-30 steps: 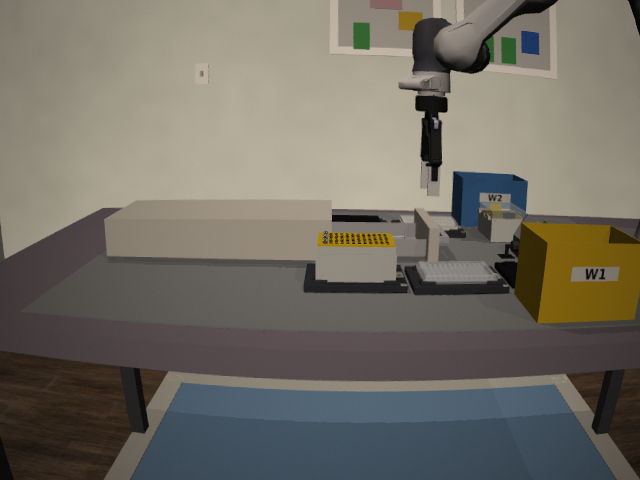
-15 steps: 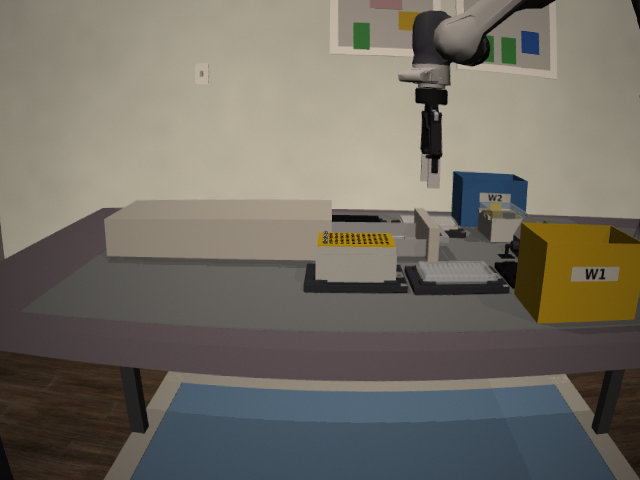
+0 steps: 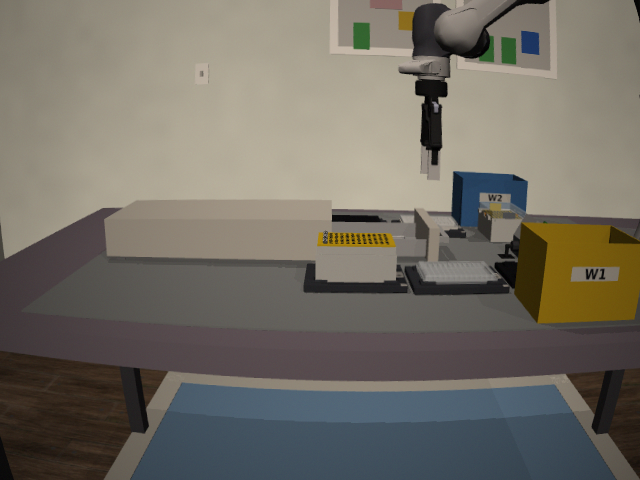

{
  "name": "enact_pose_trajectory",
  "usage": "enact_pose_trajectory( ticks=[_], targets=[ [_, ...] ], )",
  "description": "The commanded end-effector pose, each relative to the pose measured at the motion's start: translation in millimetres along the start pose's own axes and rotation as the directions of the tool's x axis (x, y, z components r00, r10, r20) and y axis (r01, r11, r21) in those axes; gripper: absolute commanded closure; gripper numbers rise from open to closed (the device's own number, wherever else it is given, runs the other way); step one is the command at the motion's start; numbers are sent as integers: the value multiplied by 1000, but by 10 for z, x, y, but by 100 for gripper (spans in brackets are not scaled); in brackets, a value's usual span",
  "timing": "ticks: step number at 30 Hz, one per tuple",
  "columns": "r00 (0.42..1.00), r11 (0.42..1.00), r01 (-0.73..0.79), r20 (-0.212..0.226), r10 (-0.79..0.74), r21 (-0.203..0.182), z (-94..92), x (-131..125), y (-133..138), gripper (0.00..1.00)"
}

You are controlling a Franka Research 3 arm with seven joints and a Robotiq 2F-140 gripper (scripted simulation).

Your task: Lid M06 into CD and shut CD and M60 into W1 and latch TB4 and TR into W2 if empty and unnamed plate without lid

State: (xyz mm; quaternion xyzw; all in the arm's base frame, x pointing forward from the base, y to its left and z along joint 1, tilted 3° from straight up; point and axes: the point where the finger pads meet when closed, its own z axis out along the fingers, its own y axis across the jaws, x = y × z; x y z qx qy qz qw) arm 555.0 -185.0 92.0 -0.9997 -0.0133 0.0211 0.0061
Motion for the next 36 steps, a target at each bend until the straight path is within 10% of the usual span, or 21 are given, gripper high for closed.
enact_pose_trajectory(
  ticks=[1, 36],
  targets=[
    [1000, 1000, -9, 4, 9, 0, -50, -8, -3, 34],
    [1000, 1000, -9, 4, 9, 0, -20, 2, -2, 34]
  ],
)
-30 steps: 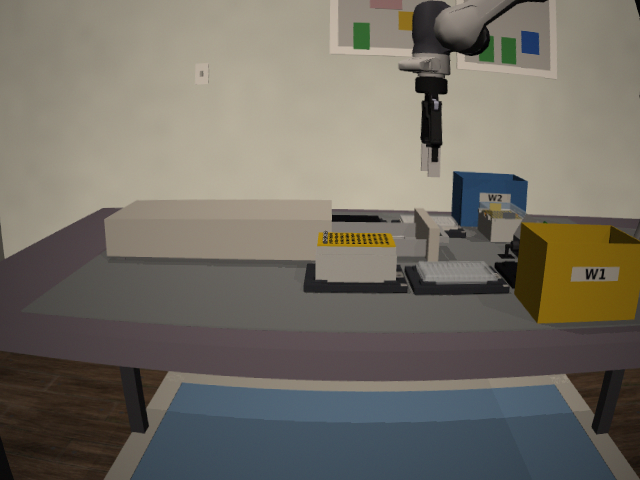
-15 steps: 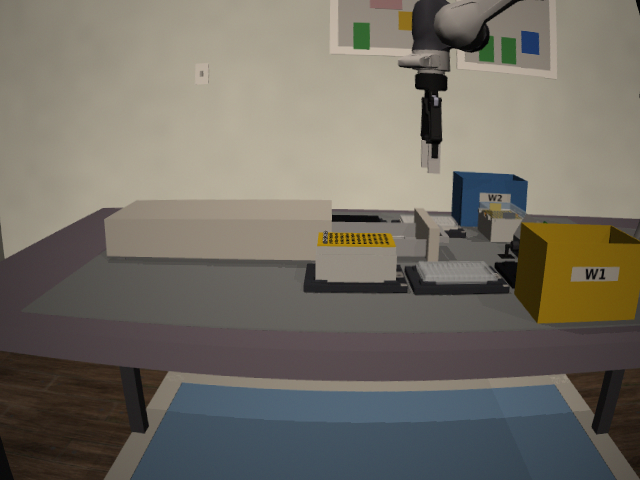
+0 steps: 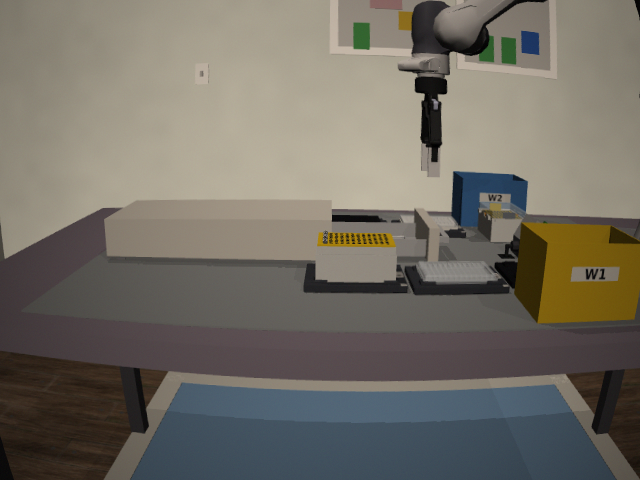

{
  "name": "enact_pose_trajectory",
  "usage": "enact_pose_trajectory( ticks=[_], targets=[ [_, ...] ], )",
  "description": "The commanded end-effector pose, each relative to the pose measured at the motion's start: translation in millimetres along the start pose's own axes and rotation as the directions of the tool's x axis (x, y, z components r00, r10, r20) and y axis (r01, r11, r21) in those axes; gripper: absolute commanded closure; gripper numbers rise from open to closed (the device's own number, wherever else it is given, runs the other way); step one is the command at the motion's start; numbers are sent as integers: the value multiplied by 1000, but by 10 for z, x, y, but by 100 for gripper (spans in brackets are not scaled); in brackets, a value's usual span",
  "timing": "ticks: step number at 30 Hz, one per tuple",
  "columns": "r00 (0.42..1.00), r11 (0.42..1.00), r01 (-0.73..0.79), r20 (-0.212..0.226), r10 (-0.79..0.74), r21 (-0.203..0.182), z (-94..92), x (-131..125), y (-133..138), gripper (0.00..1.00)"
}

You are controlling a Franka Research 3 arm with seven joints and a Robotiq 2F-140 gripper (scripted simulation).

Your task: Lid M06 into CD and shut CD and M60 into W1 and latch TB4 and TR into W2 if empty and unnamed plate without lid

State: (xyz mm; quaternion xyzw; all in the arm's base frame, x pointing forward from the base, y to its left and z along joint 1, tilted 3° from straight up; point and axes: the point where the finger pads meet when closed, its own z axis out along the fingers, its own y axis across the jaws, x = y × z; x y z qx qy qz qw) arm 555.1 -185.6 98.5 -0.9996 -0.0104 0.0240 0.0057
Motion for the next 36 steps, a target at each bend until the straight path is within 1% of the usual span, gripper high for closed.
enact_pose_trajectory(
  ticks=[1, 36],
  targets=[
    [1000, 1000, -3, -2, 3, 1, 59, 4, -7, 34],
    [1000, 1000, -3, -2, 3, 1, 473, 5, -7, 34]
  ],
)
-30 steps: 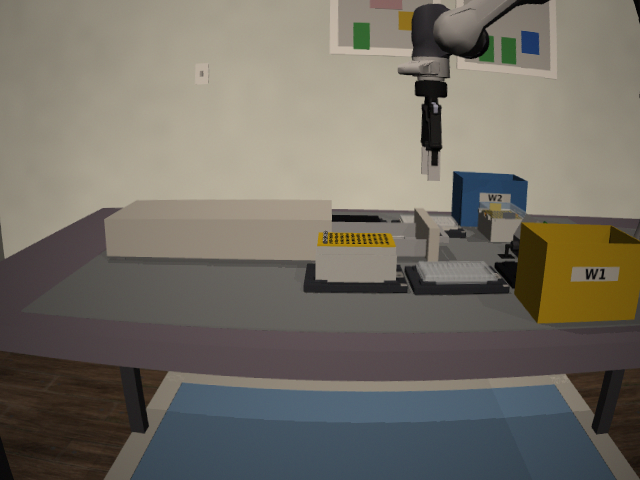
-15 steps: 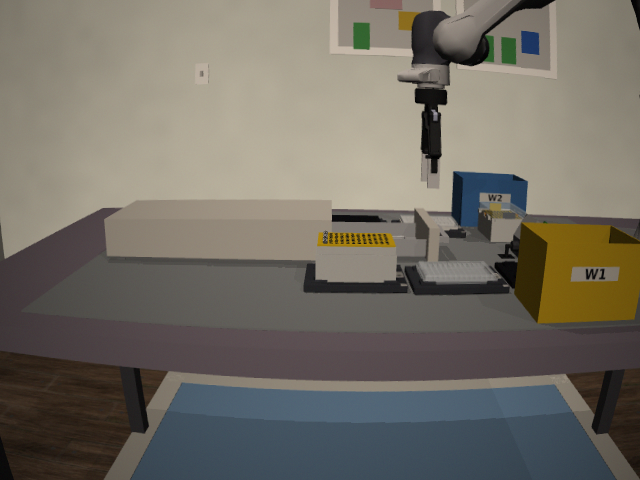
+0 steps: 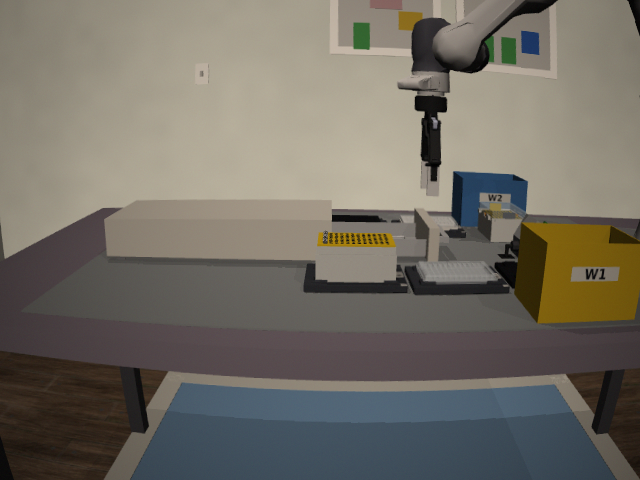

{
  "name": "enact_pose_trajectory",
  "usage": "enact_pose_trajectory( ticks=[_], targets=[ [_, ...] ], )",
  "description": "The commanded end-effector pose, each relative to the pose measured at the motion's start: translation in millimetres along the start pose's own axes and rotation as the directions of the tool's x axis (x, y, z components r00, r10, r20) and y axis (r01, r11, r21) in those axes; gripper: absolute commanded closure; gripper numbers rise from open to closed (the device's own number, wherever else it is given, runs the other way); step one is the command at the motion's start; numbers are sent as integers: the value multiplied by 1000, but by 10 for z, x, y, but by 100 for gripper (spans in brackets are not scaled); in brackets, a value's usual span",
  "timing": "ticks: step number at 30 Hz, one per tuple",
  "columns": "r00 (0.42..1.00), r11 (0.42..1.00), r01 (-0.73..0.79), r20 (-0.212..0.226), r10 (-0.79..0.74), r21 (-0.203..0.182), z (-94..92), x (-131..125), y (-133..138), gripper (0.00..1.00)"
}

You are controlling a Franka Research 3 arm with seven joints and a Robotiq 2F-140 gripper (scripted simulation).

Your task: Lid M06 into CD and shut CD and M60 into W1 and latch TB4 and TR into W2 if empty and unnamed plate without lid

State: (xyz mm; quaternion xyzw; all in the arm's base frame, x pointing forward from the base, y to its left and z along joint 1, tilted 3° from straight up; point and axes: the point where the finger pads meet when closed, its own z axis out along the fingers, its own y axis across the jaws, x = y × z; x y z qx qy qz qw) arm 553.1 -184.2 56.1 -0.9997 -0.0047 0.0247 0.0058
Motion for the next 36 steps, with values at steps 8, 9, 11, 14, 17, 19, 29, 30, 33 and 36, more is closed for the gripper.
enact_pose_trajectory(
  ticks=[8, 9, 11, 14, 17, 19, 29, 30, 33, 36],
  targets=[
    [1000, 1000, 8, -3, -8, 0, 154, 4, 2, 34],
    [1000, 1000, 8, -3, -8, 0, 167, 4, 2, 34],
    [1000, 1000, 8, -3, -8, 0, 167, 4, 2, 34],
    [1000, 1000, 8, -3, -8, 0, 207, 4, 2, 34],
    [1000, 1000, 8, -3, -8, 0, 247, 4, 2, 34],
    [1000, 1000, 8, -3, -8, 0, 274, 4, 2, 34],
    [1000, 1000, 8, -3, -8, 0, 381, 4, 2, 34],
    [1000, 1000, 8, -3, -8, 0, 394, 4, 2, 34],
    [1000, 1000, 8, -3, -8, 0, 434, 5, 2, 34],
    [1000, 1000, 8, -3, -8, 0, 474, 5, 2, 34]
  ],
)
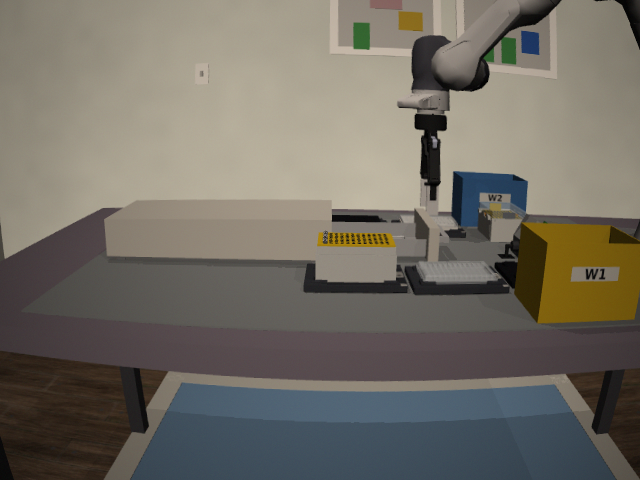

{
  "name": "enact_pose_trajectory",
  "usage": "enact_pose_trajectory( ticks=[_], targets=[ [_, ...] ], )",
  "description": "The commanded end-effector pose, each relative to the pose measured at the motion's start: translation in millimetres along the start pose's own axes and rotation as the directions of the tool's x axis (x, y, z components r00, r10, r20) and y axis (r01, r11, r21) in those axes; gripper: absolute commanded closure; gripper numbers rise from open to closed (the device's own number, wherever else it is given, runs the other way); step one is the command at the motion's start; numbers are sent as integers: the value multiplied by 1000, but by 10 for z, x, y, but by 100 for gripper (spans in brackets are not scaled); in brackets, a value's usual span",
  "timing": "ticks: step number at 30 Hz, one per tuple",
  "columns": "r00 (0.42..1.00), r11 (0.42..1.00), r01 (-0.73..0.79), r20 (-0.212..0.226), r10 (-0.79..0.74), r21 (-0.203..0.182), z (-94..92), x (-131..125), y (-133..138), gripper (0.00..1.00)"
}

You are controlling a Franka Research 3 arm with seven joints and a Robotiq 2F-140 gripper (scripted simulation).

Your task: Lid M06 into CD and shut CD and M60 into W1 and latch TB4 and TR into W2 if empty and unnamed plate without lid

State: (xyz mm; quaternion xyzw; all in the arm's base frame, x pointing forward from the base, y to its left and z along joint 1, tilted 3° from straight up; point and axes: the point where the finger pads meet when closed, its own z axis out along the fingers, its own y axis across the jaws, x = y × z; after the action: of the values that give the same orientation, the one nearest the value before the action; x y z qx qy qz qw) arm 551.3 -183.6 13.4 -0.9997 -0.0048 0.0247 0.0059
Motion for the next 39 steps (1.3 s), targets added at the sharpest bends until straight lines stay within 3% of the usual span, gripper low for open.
enact_pose_trajectory(
  ticks=[1, 30, 39],
  targets=[
    [1000, 1000, 8, -3, -8, 0, 60, 2, 3, 34],
    [1000, 1000, 8, -3, -8, 0, 340, 3, 3, 34],
    [1000, 1000, 8, -3, -8, 0, 340, 3, 3, 34]
  ],
)
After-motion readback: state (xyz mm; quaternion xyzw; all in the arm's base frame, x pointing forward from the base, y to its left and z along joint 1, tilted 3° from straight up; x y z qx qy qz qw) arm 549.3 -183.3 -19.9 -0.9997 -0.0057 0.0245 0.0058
